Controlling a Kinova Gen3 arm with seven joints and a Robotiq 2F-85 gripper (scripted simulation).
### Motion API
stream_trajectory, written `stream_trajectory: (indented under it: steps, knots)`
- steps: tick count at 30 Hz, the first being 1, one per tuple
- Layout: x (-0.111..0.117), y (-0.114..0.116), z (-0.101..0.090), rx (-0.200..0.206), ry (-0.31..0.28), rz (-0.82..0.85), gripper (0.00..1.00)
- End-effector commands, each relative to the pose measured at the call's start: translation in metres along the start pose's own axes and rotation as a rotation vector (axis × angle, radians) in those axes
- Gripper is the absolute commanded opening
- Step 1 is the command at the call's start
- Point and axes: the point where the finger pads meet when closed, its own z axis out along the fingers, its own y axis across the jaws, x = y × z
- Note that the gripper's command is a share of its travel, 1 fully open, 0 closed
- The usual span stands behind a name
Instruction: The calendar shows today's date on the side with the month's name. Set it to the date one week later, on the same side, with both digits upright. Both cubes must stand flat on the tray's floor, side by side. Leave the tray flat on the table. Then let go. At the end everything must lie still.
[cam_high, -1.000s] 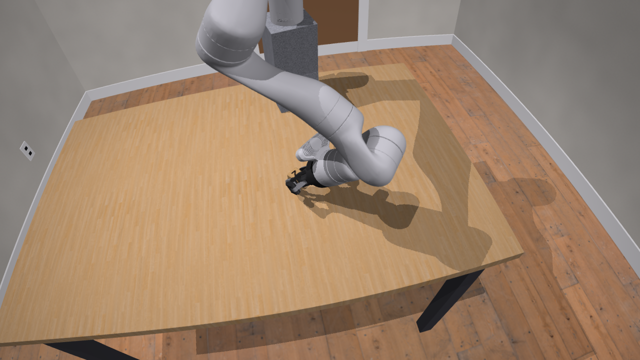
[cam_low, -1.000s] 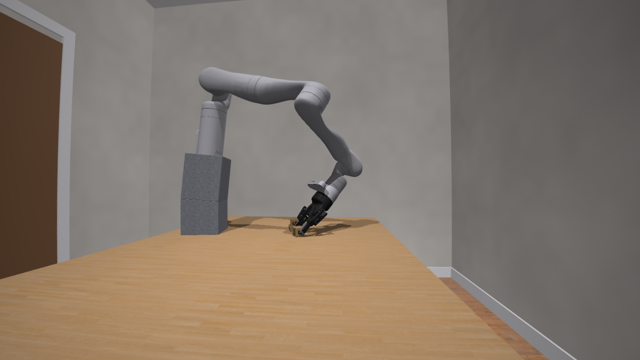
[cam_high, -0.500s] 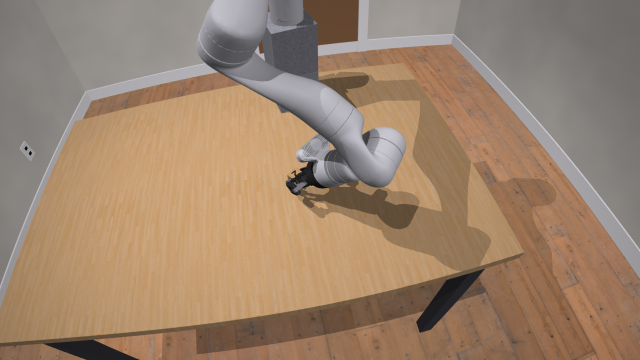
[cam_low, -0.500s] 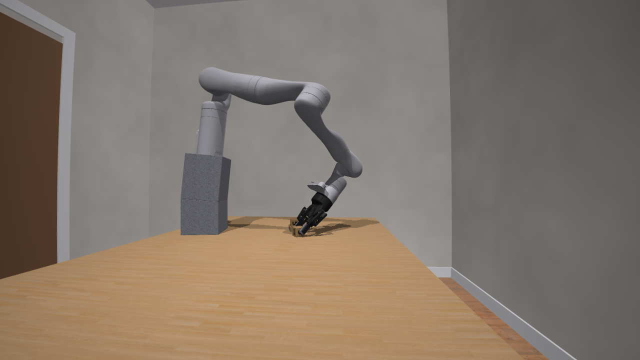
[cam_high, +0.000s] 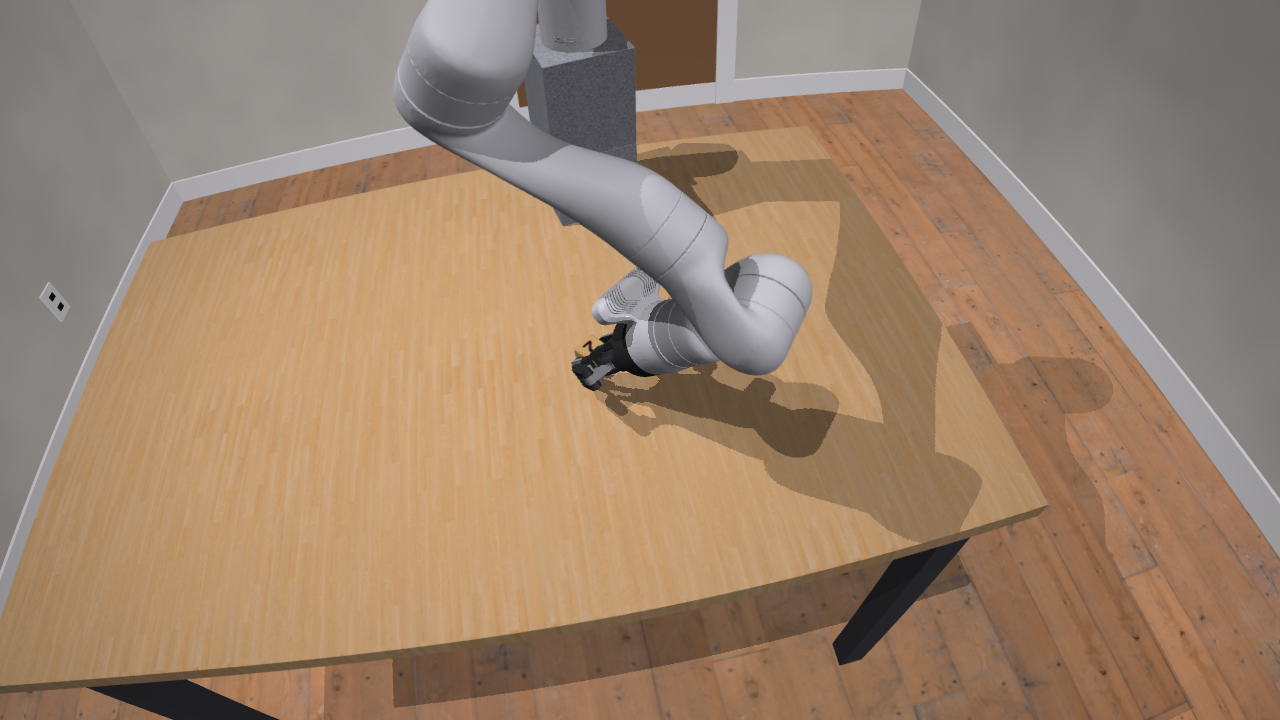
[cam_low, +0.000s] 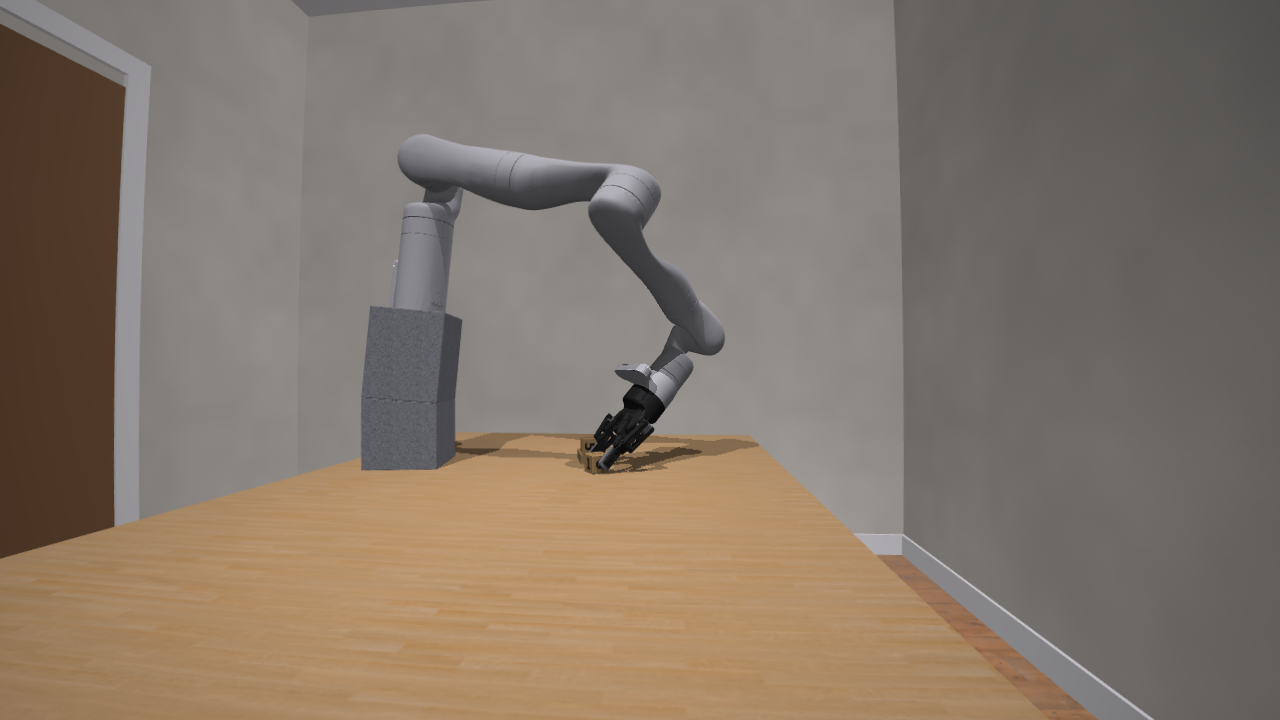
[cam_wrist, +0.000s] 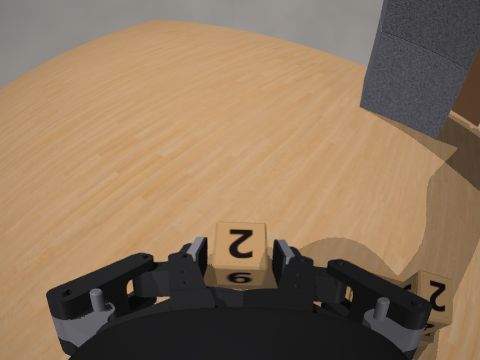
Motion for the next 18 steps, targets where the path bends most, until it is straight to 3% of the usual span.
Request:
stream_trajectory:
  steps: [1, 14, 15, 18]
  knots:
    - [0.0000, -0.0006, -0.0009, 0.001, -0.001, 0.001, 0.48]
    - [0.0000, -0.0006, -0.0009, 0.001, -0.001, 0.001, 0.48]
    - [0.0000, -0.0006, -0.0009, 0.001, -0.001, 0.001, 0.28]
    - [0.0000, -0.0006, -0.0009, 0.001, -0.001, 0.001, 0.28]
